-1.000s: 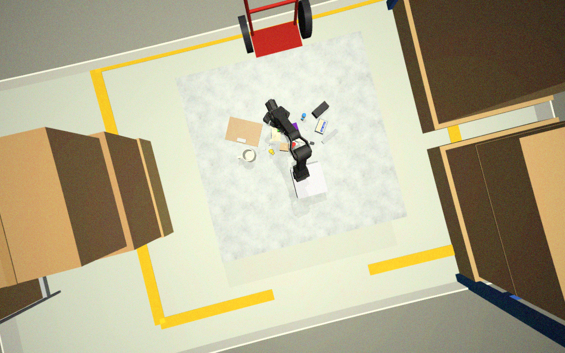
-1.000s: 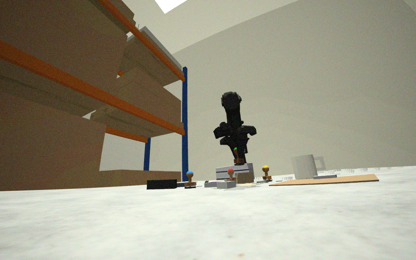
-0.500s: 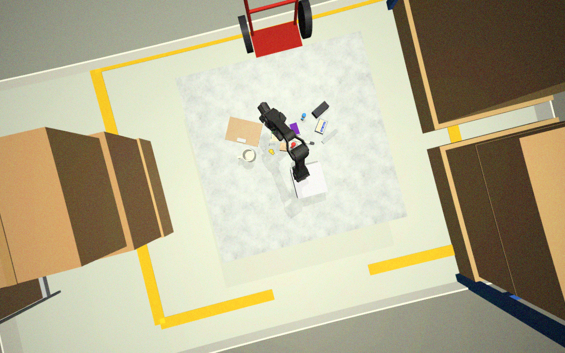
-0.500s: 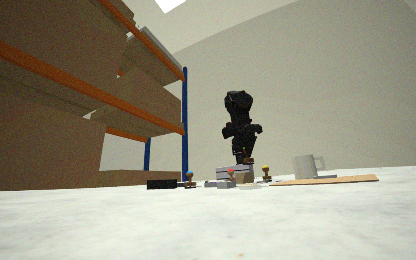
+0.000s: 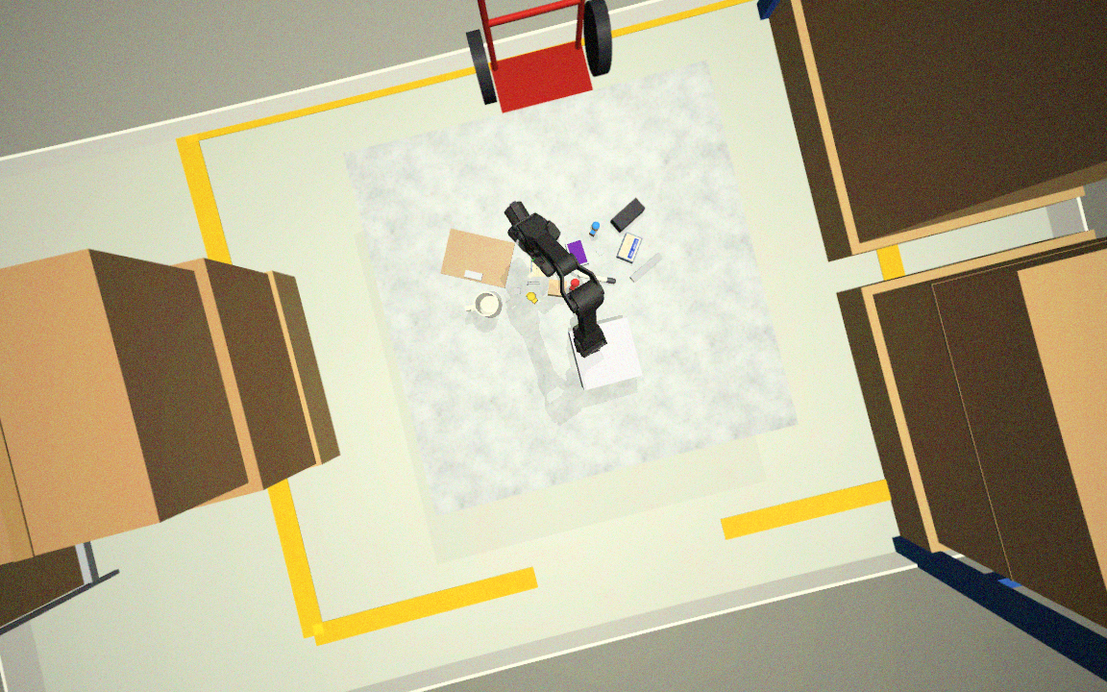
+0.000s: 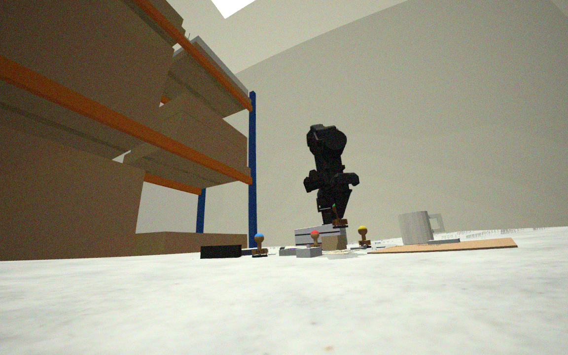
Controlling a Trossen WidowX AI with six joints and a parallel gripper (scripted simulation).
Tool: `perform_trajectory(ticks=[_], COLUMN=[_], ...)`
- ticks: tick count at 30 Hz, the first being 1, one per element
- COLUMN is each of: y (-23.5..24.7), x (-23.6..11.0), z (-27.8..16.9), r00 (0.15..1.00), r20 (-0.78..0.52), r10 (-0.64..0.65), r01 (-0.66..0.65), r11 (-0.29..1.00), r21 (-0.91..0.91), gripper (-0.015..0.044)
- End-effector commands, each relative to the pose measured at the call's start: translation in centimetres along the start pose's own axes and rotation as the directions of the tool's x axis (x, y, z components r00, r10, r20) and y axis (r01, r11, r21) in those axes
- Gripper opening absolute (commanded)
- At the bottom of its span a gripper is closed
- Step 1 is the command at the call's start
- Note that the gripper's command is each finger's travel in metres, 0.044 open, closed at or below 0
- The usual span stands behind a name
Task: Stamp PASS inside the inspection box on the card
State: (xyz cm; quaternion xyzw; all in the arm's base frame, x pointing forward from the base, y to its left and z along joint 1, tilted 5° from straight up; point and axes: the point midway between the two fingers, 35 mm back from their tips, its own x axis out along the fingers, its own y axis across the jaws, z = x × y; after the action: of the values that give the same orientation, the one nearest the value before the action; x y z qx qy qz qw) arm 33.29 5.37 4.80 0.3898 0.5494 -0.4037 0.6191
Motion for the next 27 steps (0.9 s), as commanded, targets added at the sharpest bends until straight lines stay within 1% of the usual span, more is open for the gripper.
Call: perform_trajectory(ticks=[1, 27], y=[0.0, 0.1], x=[0.5, 2.2], z=[0.0, 0.0], r00=[1.000, 1.000], r20=[0.003, 0.008], r10=[-0.007, -0.008], r01=[0.007, 0.007], r11=[1.000, 1.000], r21=[0.004, 0.005], gripper=[0.0000, 0.0000])
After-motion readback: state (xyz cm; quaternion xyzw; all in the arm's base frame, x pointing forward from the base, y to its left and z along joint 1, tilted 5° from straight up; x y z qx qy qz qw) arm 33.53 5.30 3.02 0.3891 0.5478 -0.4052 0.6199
